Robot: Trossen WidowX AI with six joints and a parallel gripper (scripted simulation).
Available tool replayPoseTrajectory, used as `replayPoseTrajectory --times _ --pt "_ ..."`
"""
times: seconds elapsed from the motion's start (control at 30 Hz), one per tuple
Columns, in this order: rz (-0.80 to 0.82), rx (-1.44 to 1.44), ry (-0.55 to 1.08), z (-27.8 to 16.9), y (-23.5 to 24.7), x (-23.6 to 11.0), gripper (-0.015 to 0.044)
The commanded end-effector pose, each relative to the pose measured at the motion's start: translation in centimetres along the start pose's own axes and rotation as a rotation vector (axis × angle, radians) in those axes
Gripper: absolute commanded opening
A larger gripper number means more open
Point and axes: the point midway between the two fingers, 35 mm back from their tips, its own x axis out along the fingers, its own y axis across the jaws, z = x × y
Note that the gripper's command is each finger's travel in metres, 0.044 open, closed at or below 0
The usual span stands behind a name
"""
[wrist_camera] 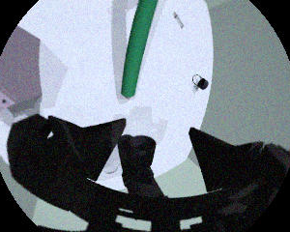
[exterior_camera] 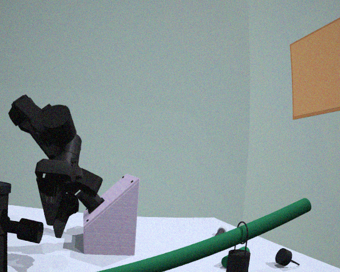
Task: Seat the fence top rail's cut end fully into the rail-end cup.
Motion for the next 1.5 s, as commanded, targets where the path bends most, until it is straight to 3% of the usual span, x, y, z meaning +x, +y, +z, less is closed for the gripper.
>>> replayPoseTrajectory --times 0.0,0.5,0.83,1.47 --pt "0.002 0.046 -0.005 0.3 -0.1 -0.1 0.0440" --pt "0.057 1.053 -0.076 9.1 -3.1 -6.4 0.0440" --pt "0.069 1.389 -0.067 11.7 -3.3 -8.9 0.0440" --pt "0.070 1.427 -0.066 11.9 -3.3 -9.1 0.0440"
